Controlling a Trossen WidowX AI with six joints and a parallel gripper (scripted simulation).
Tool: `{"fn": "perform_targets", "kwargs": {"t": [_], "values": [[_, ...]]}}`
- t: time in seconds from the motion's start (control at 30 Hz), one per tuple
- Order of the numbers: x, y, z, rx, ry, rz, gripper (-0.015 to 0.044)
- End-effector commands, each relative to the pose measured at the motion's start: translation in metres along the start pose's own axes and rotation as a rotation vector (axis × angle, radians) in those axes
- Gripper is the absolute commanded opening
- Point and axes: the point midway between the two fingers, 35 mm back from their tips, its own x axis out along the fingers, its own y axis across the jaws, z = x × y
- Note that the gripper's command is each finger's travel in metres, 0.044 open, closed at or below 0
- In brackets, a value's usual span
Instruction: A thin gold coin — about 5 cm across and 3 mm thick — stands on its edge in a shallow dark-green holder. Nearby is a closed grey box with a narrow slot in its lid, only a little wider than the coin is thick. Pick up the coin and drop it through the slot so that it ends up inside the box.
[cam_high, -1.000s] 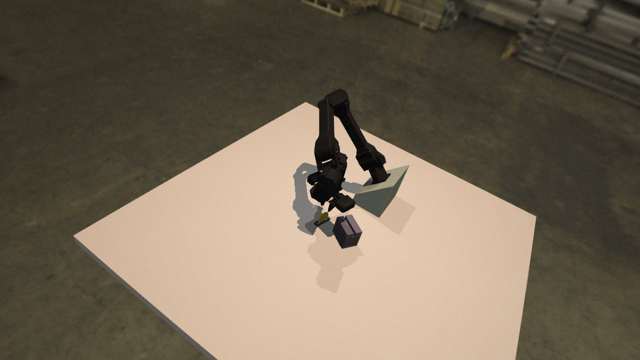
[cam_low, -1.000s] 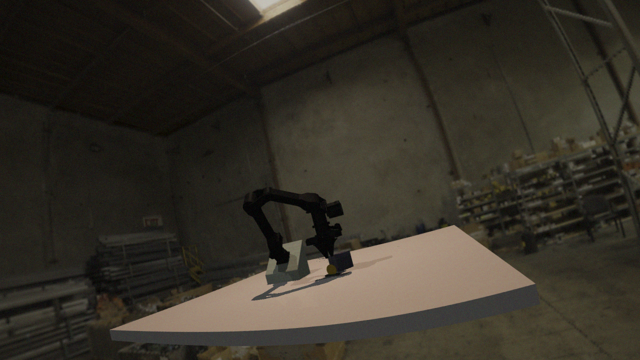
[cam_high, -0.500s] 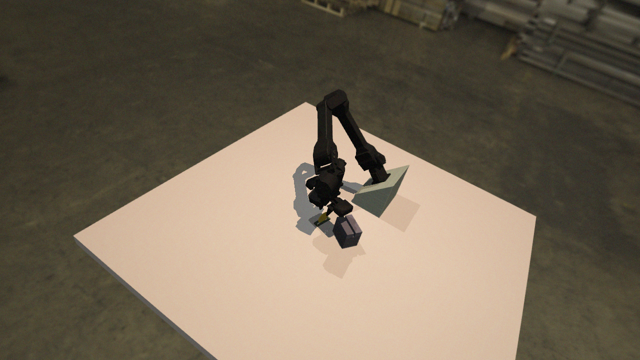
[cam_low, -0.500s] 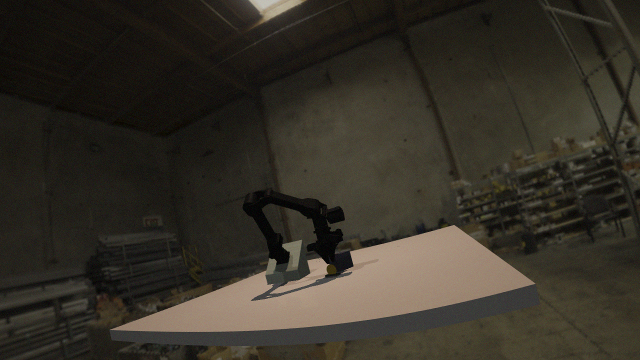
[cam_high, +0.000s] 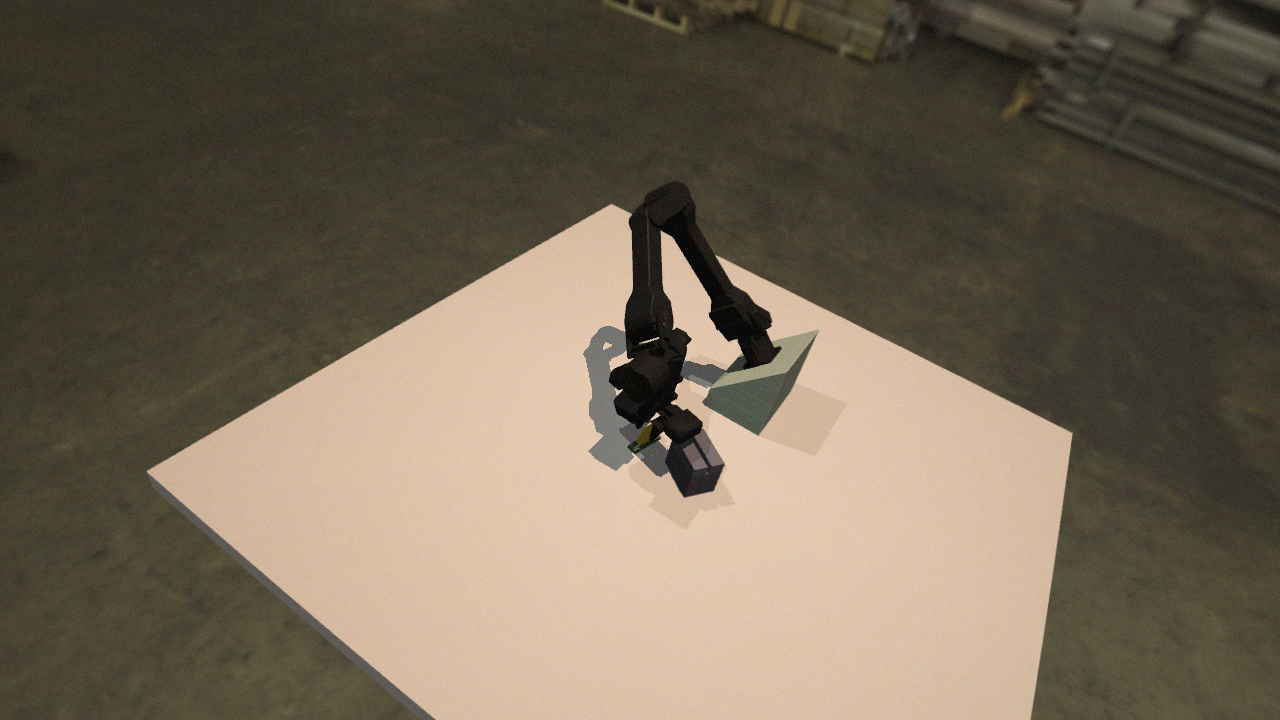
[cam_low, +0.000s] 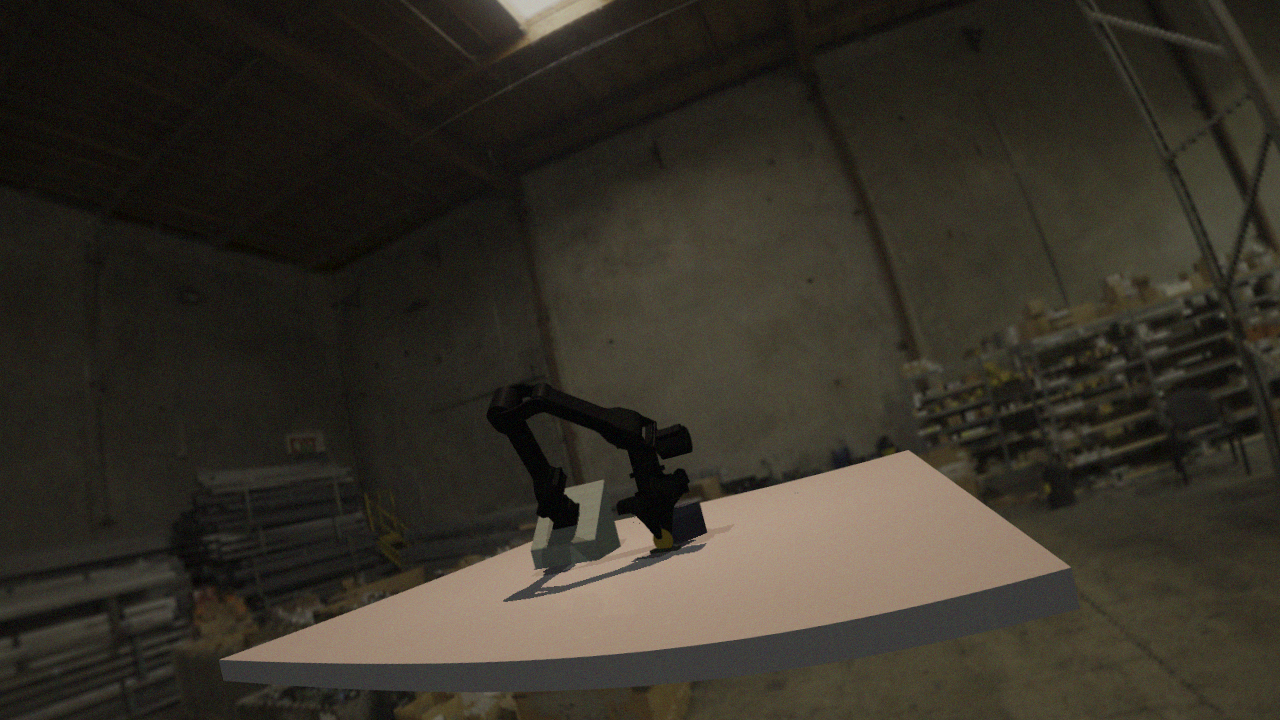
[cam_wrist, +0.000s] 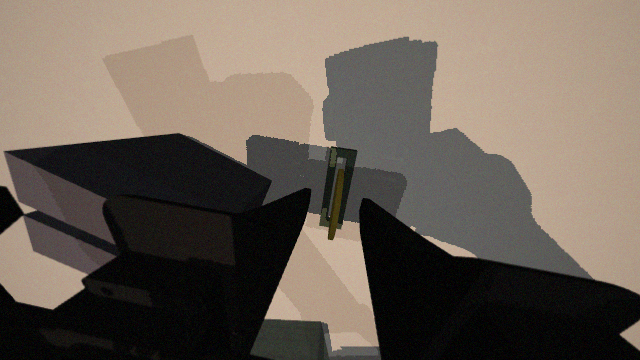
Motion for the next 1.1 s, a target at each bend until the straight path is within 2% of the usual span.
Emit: {"fn": "perform_targets", "kwargs": {"t": [0.0, 0.4, 0.6, 1.07], "values": [[0.009, 0.0, -0.005, -0.013, 0.01, -0.008, 0.0161], [0.02, -0.001, -0.006, -0.013, 0.01, -0.01, 0.0161], [0.02, -0.001, -0.006, -0.013, 0.01, -0.01, 0.0003], [0.012, 0.0, -0.004, -0.013, 0.01, -0.007, 0.0]]}}
